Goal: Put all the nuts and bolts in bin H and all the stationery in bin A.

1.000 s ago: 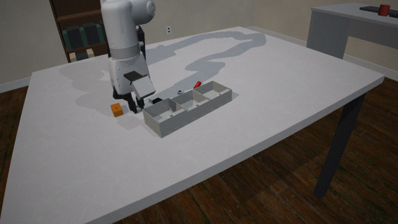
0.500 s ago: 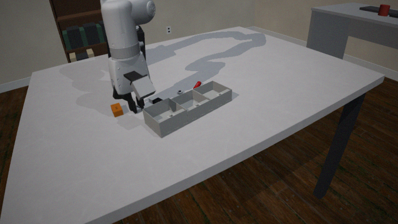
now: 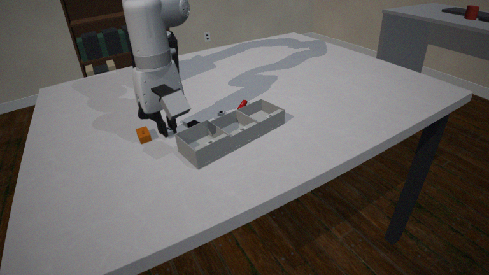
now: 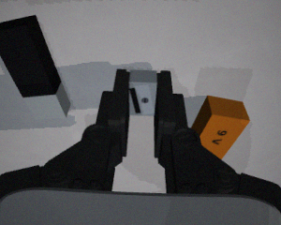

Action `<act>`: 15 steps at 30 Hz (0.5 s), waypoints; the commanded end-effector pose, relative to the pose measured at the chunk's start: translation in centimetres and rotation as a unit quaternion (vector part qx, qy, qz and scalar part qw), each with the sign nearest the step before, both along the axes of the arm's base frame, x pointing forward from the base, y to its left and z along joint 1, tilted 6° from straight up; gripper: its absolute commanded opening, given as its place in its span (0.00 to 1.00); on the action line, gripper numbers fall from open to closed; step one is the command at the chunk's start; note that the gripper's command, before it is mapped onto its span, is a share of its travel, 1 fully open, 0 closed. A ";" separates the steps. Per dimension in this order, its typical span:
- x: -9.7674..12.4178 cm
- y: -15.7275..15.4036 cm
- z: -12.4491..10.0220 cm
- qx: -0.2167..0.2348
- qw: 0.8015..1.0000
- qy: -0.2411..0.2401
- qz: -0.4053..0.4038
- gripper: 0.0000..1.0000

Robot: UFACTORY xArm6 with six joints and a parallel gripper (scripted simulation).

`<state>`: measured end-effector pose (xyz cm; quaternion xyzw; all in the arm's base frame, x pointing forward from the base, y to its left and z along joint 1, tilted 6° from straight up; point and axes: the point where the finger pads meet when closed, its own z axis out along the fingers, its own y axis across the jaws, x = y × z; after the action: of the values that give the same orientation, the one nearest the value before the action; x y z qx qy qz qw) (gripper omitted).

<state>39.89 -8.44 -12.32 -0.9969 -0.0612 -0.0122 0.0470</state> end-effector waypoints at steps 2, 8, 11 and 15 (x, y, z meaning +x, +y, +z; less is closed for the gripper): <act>0.2 -0.2 2.1 -0.001 1.000 -0.002 0.000 0.00; 0.2 -0.4 3.5 -0.001 1.000 -0.002 0.000 0.00; 0.1 -0.5 4.5 -0.001 1.000 -0.002 0.000 0.00; 0.1 -0.6 5.5 -0.001 1.000 -0.002 0.000 0.00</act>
<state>39.90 -8.88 -8.24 -0.9969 -0.0613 -0.0147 0.0472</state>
